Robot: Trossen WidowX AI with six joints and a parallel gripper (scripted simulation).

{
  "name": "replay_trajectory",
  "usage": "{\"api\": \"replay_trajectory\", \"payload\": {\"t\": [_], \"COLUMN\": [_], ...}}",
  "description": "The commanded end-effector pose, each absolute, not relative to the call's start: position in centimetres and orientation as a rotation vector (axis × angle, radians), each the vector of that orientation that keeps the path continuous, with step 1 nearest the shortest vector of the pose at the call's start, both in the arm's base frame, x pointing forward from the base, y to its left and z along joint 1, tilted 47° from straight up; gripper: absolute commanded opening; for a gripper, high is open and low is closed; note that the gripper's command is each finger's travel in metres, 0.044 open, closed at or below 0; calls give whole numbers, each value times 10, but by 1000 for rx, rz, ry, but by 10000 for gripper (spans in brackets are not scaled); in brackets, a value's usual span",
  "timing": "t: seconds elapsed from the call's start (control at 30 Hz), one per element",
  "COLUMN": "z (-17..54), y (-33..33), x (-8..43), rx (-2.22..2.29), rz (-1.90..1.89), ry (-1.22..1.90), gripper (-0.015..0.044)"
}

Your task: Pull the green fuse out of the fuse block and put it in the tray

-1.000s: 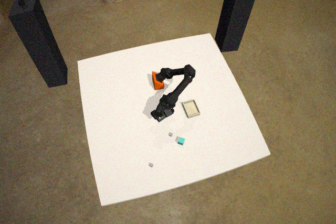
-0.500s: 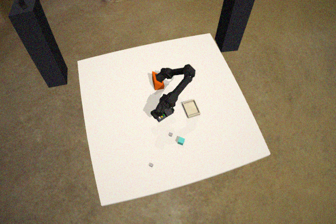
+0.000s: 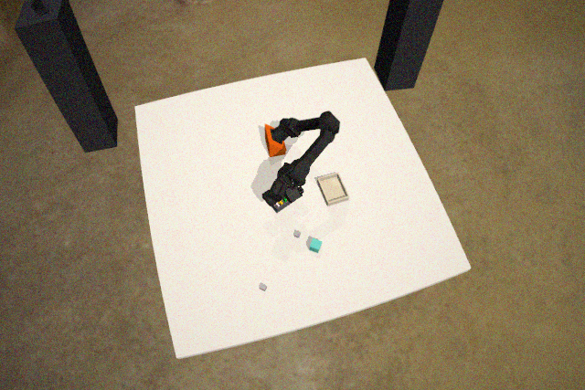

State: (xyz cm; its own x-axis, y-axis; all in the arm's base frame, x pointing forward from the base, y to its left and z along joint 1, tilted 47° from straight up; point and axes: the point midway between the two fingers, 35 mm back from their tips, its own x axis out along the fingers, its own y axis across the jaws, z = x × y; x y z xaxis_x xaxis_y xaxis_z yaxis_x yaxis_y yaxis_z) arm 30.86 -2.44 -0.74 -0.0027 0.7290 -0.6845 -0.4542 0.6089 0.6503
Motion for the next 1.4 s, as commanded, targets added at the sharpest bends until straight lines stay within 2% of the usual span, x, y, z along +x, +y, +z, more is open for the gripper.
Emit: {"api": "replay_trajectory", "payload": {"t": [0.0,1.37], "z": [-6,8], "y": [-26,-41], "x": [309,308], "rx": [263,267], "rz": [950,949], "ry": [1262,1263], "gripper": [0,0]}}
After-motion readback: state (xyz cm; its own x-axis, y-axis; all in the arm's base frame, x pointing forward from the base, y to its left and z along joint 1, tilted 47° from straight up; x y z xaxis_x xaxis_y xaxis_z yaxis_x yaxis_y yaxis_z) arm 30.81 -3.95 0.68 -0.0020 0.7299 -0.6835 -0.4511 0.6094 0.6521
